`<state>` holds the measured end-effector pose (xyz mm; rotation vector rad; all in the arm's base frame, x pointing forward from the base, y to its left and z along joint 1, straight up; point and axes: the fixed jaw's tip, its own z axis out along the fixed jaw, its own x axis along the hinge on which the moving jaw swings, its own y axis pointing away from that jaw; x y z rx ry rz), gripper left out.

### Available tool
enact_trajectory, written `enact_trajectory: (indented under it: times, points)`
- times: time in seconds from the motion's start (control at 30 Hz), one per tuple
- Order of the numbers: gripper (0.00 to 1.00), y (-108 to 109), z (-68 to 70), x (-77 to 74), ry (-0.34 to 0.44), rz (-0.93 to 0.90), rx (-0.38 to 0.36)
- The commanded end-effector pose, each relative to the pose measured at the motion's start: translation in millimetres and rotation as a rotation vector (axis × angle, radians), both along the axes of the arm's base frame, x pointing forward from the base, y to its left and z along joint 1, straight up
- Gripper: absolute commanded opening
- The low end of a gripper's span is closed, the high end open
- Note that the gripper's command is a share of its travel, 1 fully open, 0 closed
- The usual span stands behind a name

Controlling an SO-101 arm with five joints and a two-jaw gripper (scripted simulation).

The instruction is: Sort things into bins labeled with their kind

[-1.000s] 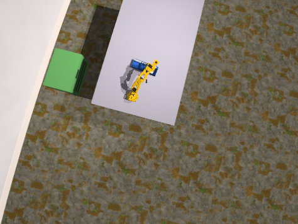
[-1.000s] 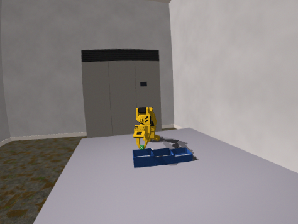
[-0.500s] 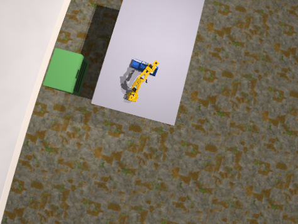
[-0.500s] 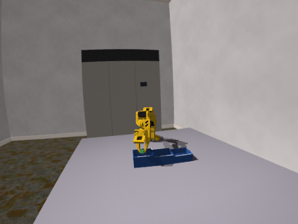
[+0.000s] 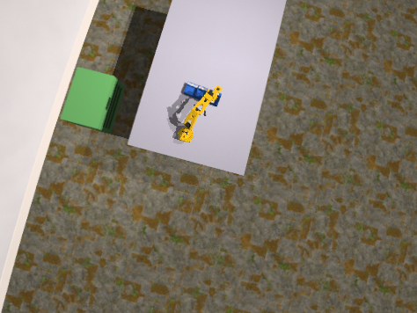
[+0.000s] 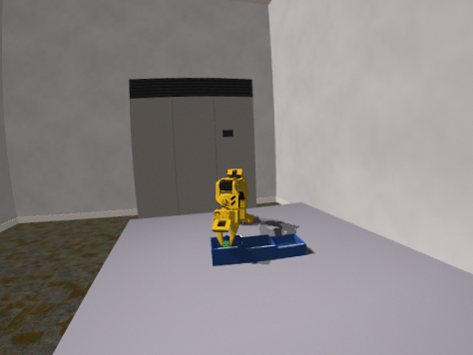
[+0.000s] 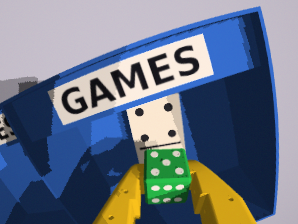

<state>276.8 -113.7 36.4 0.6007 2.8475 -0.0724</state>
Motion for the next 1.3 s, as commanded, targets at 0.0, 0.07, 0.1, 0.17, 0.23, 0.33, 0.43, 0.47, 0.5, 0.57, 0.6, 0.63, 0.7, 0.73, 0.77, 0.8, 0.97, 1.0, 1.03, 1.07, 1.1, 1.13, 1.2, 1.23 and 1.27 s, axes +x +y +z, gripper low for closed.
enact_trajectory:
  times: [0.0, 0.07, 0.1, 0.17, 0.23, 0.33, 0.43, 0.47, 0.5, 0.57, 0.6, 0.63, 0.7, 0.73, 0.77, 0.8, 0.97, 1.0, 1.03, 1.07, 1.1, 1.13, 1.2, 1.23, 1.27]
  points:
    - [0.00, -6.1, 17.7, 5.1, -0.072, -0.017, -0.029]
    - [0.00, -6.1, 17.7, 5.1, -0.072, -0.017, -0.029]
    - [0.00, -6.1, 17.7, 5.1, -0.072, -0.017, -0.029]
    - [0.00, -6.1, 17.7, 5.1, -0.072, -0.017, -0.029]
    - [0.00, -6.1, 17.7, 5.1, -0.072, -0.017, -0.029]
    - [0.00, -6.1, 17.7, 5.1, -0.072, -0.017, -0.029]
    - [0.00, -6.1, 17.7, 5.1, -0.072, -0.017, -0.029]
    - [0.00, -6.1, 17.7, 5.1, -0.072, -0.017, -0.029]
    - [0.00, -6.1, 17.7, 5.1, -0.072, -0.017, -0.029]
    - [0.00, -5.4, 20.4, 3.9, -0.086, -0.017, -0.035]
    - [0.00, -5.4, 20.4, 3.9, -0.086, -0.017, -0.035]
    - [0.00, -5.4, 20.4, 3.9, -0.086, -0.017, -0.035]
    - [0.00, -5.4, 20.4, 3.9, -0.086, -0.017, -0.035]
    - [0.00, -5.4, 20.4, 3.9, -0.086, -0.017, -0.035]
    - [0.00, -5.4, 20.4, 3.9, -0.086, -0.017, -0.035]
    - [0.00, -5.4, 20.4, 3.9, -0.086, -0.017, -0.035]
    - [0.00, -5.4, 20.4, 3.9, -0.086, -0.017, -0.035]
    - [0.00, -5.4, 20.4, 3.9, -0.086, -0.017, -0.035]
    - [0.00, -5.4, 20.4, 3.9, -0.086, -0.017, -0.035]
    - [0.00, -5.4, 20.4, 3.9, -0.086, -0.017, -0.035]
    - [0.00, -5.4, 20.4, 3.9, -0.086, -0.017, -0.035]
    - [0.00, -5.4, 20.3, 3.9, -0.086, -0.017, -0.035]
    - [0.00, -5.4, 19.6, 3.9, -0.086, -0.017, -0.035]
    - [0.00, -5.4, 19.1, 3.9, -0.086, -0.017, -0.035]
    - [0.00, -5.5, 18.5, 4.0, -0.086, -0.017, -0.035]
